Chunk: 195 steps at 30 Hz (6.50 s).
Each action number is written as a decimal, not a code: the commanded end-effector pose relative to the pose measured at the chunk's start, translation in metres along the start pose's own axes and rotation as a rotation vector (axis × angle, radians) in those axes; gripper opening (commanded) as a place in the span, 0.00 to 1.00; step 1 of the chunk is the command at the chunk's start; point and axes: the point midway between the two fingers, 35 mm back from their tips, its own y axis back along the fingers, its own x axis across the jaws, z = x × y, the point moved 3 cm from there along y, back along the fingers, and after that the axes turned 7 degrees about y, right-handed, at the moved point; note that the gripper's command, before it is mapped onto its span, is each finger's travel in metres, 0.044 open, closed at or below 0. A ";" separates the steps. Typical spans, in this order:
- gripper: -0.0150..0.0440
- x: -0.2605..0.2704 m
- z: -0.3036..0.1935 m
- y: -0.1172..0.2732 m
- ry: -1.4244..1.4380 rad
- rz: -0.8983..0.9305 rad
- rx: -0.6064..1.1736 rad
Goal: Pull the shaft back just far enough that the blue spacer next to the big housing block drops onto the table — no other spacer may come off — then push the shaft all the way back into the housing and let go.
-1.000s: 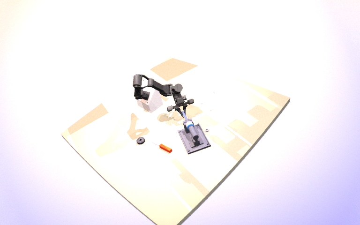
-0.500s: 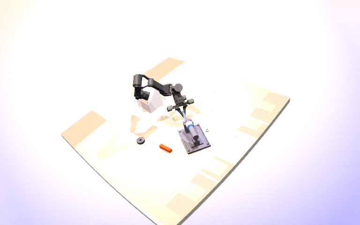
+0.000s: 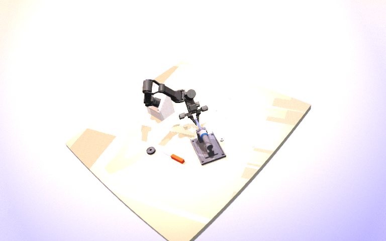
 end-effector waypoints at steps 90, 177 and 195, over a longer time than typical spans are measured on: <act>0.25 0.001 -0.007 0.007 0.000 -0.002 0.000; 0.25 0.002 -0.013 0.013 0.000 -0.001 0.001; 0.25 0.002 -0.015 0.015 0.000 -0.001 0.001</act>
